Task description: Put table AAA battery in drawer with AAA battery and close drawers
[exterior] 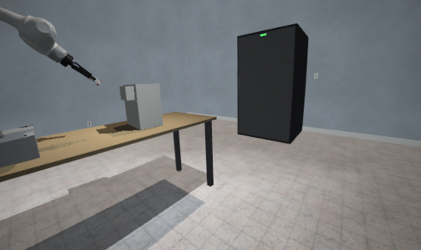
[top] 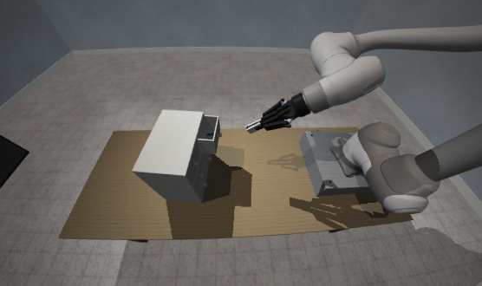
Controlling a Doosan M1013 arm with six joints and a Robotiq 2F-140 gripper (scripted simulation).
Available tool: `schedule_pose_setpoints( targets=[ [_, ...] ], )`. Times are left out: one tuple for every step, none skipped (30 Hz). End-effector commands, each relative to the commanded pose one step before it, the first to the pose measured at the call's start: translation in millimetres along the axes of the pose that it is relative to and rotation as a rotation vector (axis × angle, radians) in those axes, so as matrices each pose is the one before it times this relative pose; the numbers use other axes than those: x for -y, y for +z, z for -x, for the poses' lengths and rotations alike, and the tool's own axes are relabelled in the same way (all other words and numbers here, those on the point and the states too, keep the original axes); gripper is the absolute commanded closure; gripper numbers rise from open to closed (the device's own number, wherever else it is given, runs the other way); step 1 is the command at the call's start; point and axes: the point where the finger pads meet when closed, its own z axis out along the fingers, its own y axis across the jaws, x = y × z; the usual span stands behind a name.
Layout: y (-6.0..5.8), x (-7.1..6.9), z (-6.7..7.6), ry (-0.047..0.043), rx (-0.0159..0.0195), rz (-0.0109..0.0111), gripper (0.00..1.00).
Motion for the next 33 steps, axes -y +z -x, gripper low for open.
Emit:
schedule_pose_setpoints(
  targets=[
    [0.06, -0.1, 0.33, 0.00051, -0.01441, 0.0057, 0.97],
    [-0.01, 0.01, 0.01, 0.0, -0.00033, -0.00002, 0.97],
    [0.0, 0.0, 0.0, 0.0, -0.00005, 0.0, 0.97],
    [0.0, 0.0, 0.0, 0.0, 0.0, 0.0, 0.97],
    [0.02, 0.0, -0.01, 0.0, 0.0, 0.0, 0.97],
    [0.04, 0.0, -0.04, 0.0, 0.0, 0.0, 0.97],
    [0.08, 0.0, -0.07, 0.0, 0.0, 0.0, 0.97],
    [0.13, 0.0, -0.11, 0.0, 0.0, 0.0, 0.97],
    [0.19, 0.0, -0.16, 0.0, 0.0, 0.0, 0.97],
    [0.0, 0.0, 0.0, 0.0, 0.0, 0.0, 0.97],
    [0.0, 0.0, 0.0, 0.0, 0.0, 0.0, 0.97],
    [0.26, 0.0, -0.22, 0.0, 0.0, 0.0, 0.97],
    [0.33, 0.0, -0.28, 0.0, 0.0, 0.0, 0.97],
    [0.42, 0.0, -0.35, 0.0, 0.0, 0.0, 0.97],
    [0.51, 0.0, -0.43, 0.0, 0.0, 0.0, 0.97],
    [0.6, 0.0, -0.51, 0.0, 0.0, 0.0, 0.97],
    [0.71, 0.0, -0.59, 0.0, 0.0, 0.0, 0.97],
    [0.81, 0.0, -0.68, 0.0, 0.0, 0.0, 0.97],
    [0.92, 0.0, -0.77, 0.0, 0.0, 0.0, 0.97],
    [1.03, 0.0, -0.86, 0.0, 0.0, 0.0, 0.97],
    [1.14, 0.0, -0.95, 0.0, 0.0, 0.0, 0.97],
    [1.26, 0.0, -1.06, 0.0, 0.0, 0.0, 0.97],
    [1.37, 0.0, -1.15, 0.0, 0.0, 0.0, 0.97],
    [1.49, 0.0, -1.24, 0.0, 0.0, 0.0, 0.97],
    [1.6, 0.0, -1.35, 0.0, 0.0, 0.0, 0.97],
    [1.72, 0.0, -1.44, 0.0, 0.0, 0.0, 0.97],
    [0.0, 0.0, 0.0, 0.0, 0.0, 0.0, 0.97],
    [0.0, 0.0, 0.0, 0.0, 0.0, 0.0, 0.97],
    [1.83, 0.0, -1.54, 0.0, 0.0, 0.0, 0.97],
    [1.95, 0.0, -1.63, 0.0, 0.0, 0.0, 0.97],
    [2.06, 0.0, -1.73, 0.0, 0.0, 0.0, 0.97],
    [2.16, 0.0, -1.81, 0.0, 0.0, 0.0, 0.97],
    [2.27, 0.0, -1.91, 0.0, 0.0, 0.0, 0.97]
  ],
)
